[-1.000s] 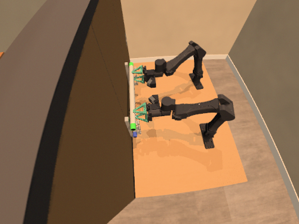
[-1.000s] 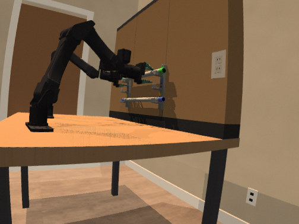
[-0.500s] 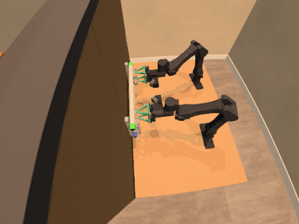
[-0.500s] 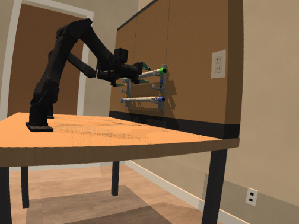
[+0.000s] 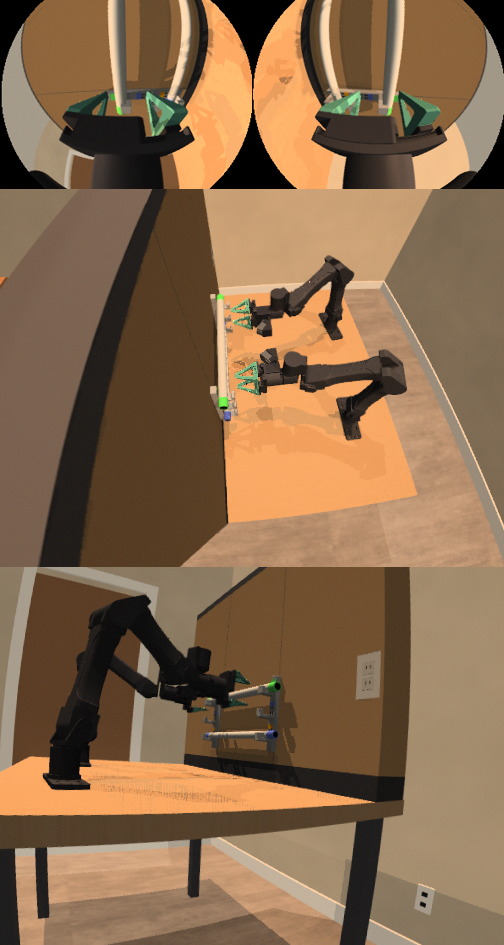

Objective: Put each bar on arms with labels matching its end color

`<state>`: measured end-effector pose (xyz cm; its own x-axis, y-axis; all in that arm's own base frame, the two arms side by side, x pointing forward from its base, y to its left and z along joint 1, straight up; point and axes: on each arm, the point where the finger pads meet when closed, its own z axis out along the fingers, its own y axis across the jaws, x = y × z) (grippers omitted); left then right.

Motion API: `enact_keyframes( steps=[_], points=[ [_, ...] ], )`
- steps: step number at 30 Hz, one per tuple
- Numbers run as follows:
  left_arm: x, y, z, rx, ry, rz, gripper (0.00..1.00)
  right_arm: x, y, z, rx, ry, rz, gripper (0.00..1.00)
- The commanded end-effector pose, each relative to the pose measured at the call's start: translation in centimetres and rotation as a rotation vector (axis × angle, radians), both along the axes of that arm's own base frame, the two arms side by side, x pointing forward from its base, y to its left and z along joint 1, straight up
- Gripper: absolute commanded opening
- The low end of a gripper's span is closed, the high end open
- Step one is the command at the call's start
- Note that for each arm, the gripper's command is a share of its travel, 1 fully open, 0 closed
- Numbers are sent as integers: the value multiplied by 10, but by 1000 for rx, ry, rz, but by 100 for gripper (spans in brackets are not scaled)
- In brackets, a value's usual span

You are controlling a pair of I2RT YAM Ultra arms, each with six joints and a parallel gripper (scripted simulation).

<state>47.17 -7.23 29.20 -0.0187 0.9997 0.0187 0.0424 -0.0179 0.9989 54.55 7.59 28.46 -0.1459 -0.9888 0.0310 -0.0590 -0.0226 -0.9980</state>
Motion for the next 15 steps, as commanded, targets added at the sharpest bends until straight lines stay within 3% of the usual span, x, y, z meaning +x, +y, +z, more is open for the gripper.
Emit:
enact_keyframes(
  steps=[1, 15],
  points=[
    [-10, -3, 16, -18, -42, -5, 75, -11, 1, 24, 23, -60, -2, 74],
    [-27, -3, 16, -18, -41, -5, 75, -27, 3, 24, 23, -60, -2, 74]
  ],
)
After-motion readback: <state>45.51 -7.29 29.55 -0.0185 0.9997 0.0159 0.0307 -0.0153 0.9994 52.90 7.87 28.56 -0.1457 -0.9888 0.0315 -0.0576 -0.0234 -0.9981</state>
